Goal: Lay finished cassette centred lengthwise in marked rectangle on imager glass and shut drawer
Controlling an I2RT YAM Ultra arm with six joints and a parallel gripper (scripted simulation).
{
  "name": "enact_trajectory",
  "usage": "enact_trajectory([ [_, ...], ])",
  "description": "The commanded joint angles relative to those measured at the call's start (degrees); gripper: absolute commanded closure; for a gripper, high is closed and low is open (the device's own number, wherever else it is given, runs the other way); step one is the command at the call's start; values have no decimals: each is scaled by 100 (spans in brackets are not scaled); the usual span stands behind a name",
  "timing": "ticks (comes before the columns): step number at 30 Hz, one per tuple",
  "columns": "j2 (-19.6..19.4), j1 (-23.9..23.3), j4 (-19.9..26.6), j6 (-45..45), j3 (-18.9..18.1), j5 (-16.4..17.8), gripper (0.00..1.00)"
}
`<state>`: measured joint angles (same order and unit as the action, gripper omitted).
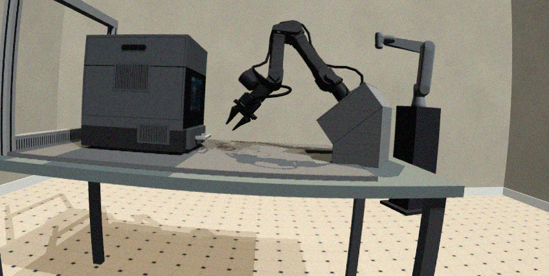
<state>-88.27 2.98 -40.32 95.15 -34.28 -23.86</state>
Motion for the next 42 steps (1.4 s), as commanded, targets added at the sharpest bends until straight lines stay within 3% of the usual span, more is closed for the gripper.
enact_trajectory([
  [1,351,276,291,-1013,222,-539,65],
  [4,559,423,566,-1657,230,-839,65],
  [6,559,423,566,-1657,230,-839,65],
  [9,727,571,1023,-2366,442,-1178,65],
  [13,1020,742,1531,-3300,386,-1458,65],
  [21,1533,1008,2823,-5284,561,-1823,65],
  [23,1533,1008,2823,-5284,561,-1823,65],
  [24,1643,1043,3279,-5691,491,-1787,65],
  [32,2123,1144,4663,-7683,583,-1586,65],
  [38,2445,1020,5657,-9090,571,-1244,65],
  [40,2445,1020,5657,-9090,571,-1244,65],
  [42,2256,916,6164,-9558,328,-990,65],
])
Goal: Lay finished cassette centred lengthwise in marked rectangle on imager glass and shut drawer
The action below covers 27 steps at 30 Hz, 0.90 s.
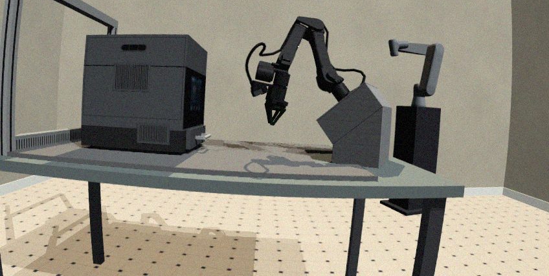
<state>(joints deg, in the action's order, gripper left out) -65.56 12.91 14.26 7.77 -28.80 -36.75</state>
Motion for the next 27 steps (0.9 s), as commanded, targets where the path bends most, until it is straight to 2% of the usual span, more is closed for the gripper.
enact_trajectory([
  [1,-31,-128,822,-983,-294,403,65],
  [6,-151,-424,1301,-1652,-648,926,65],
  [15,-134,-425,1387,-1685,-739,996,65],
  [16,-135,-416,1324,-1649,-626,950,65],
  [21,-135,-416,1325,-1650,-627,951,65],
  [22,-135,-416,1325,-1650,-627,951,0],
  [27,-135,-416,1325,-1650,-627,951,0],
])
